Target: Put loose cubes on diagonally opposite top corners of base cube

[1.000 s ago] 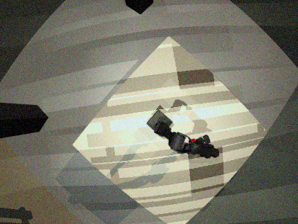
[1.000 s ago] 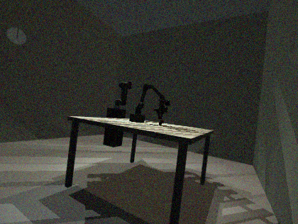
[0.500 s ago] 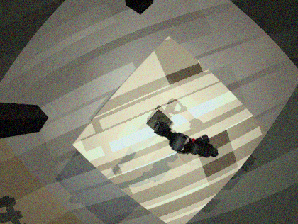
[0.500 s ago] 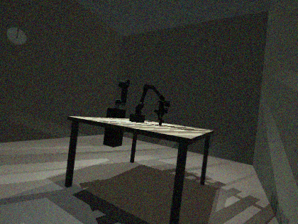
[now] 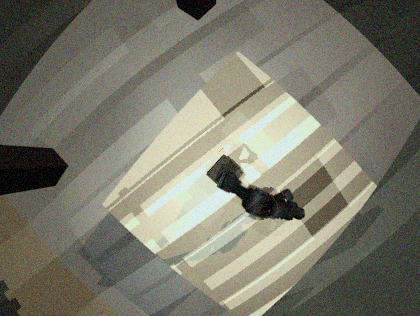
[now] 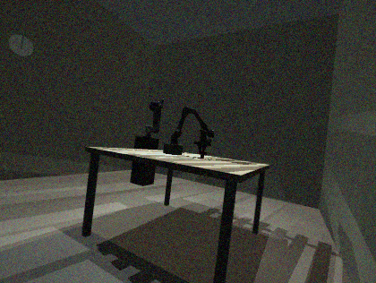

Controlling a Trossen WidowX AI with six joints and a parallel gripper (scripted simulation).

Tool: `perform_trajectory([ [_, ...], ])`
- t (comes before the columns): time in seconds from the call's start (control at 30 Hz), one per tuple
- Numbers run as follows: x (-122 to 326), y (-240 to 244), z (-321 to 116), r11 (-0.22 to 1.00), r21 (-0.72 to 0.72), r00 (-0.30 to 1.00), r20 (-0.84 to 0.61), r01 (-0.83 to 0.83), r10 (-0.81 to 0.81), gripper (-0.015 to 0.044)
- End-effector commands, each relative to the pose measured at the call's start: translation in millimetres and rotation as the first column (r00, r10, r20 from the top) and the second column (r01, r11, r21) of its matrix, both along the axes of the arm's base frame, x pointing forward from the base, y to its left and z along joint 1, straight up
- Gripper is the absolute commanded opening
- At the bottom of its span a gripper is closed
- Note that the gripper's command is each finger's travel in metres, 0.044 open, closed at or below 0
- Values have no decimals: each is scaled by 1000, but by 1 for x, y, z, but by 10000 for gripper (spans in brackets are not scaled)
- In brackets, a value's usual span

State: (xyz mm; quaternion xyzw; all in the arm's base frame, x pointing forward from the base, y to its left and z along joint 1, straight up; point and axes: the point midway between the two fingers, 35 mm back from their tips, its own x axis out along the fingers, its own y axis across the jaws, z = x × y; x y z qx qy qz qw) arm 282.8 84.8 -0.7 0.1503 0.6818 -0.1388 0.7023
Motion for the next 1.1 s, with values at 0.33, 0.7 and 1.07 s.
perform_trajectory([
  [0.33,-2,0,-3,1000,2,1000,-5,0,0,105],
  [0.7,-2,0,-3,1000,2,1000,-5,0,0,184],
  [1.07,-1,0,8,1000,-1,1000,-3,0,0,205],
])
